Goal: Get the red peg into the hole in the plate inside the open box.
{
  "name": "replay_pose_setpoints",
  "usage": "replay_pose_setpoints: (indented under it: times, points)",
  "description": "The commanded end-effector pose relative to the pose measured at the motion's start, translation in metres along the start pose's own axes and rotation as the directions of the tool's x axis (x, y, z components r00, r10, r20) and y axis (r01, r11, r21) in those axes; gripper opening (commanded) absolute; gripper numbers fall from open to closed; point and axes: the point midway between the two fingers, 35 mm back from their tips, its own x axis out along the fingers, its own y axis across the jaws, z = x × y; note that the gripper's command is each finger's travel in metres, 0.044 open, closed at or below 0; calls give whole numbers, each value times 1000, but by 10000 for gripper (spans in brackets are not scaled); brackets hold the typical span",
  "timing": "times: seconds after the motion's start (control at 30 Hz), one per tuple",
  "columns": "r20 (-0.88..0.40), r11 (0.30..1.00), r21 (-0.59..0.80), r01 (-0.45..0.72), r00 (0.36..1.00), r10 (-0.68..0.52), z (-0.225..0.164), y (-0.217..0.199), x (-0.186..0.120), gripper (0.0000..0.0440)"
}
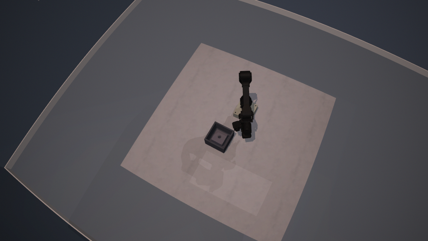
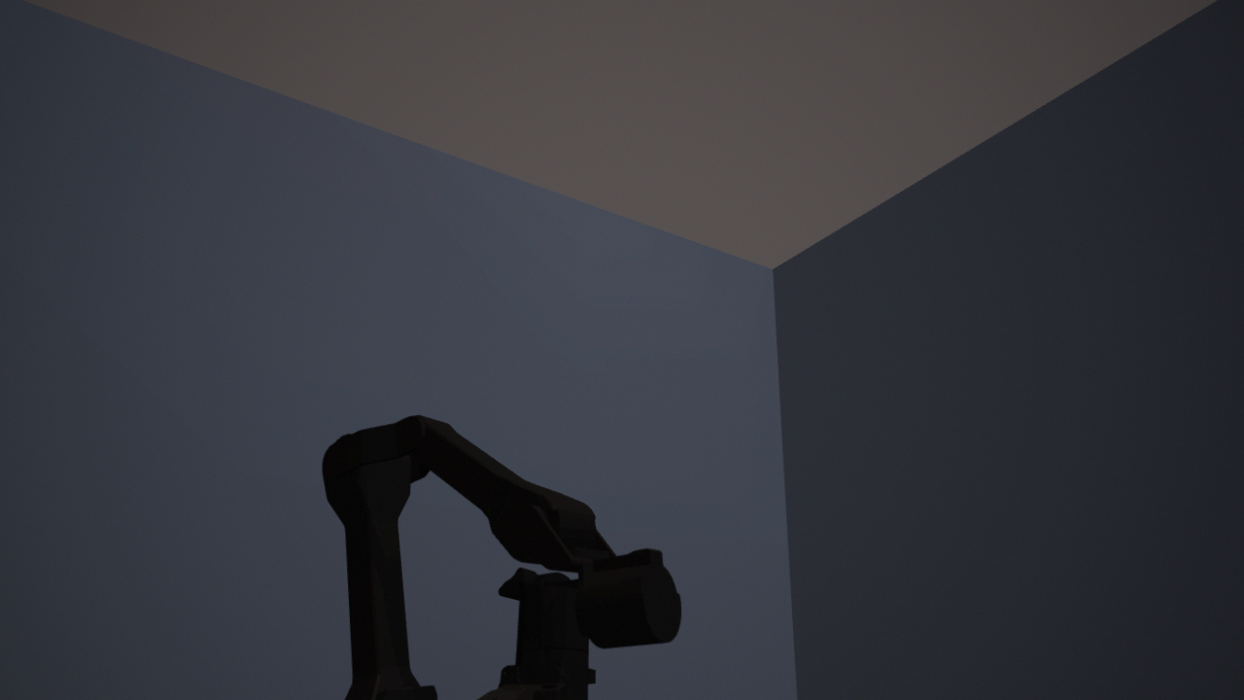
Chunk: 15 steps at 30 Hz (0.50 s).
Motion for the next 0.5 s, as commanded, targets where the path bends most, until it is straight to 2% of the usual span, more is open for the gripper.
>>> replay_pose_setpoints:
  times: [0.0,0.47]
  points:
    - [31,1000,-10,-21,999,21,12,6,-13,0]
    - [114,998,19,-59,992,57,68,22,-45,0]
